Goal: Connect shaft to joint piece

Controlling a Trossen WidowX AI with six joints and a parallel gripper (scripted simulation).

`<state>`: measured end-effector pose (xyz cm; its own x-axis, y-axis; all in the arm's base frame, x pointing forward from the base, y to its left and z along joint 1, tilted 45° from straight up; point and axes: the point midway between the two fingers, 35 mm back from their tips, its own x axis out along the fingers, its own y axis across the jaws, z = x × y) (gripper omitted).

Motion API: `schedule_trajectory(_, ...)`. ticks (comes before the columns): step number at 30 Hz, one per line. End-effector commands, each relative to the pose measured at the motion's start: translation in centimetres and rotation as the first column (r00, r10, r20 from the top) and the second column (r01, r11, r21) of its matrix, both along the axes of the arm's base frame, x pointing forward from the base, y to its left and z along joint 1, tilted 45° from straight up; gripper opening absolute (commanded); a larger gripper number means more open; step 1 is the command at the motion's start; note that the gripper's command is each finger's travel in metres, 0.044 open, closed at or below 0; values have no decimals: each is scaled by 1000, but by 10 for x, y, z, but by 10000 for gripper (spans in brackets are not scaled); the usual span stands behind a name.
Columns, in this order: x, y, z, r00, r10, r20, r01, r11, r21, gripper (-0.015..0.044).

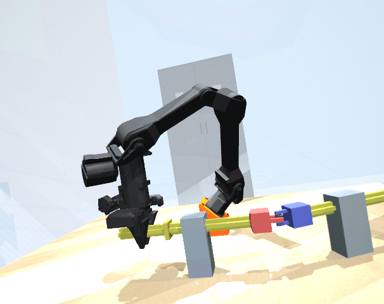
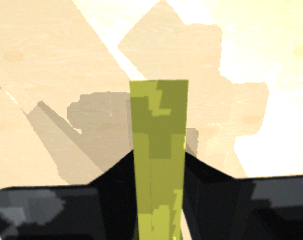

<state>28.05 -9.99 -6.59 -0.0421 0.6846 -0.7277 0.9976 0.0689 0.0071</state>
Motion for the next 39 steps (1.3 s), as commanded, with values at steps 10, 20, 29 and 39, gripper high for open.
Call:
schedule_trajectory(10,-1,18,16,1000,-3,-2,3,1000,9,0)
schedule_trajectory(20,-2,26,24,1000,-3,-2,3,1000,10,0)
schedule_trajectory(29,-2,23,21,1000,2,-3,-2,1000,1,0)
schedule_trajectory(39,-2,23,21,1000,2,-3,-2,1000,1,93)
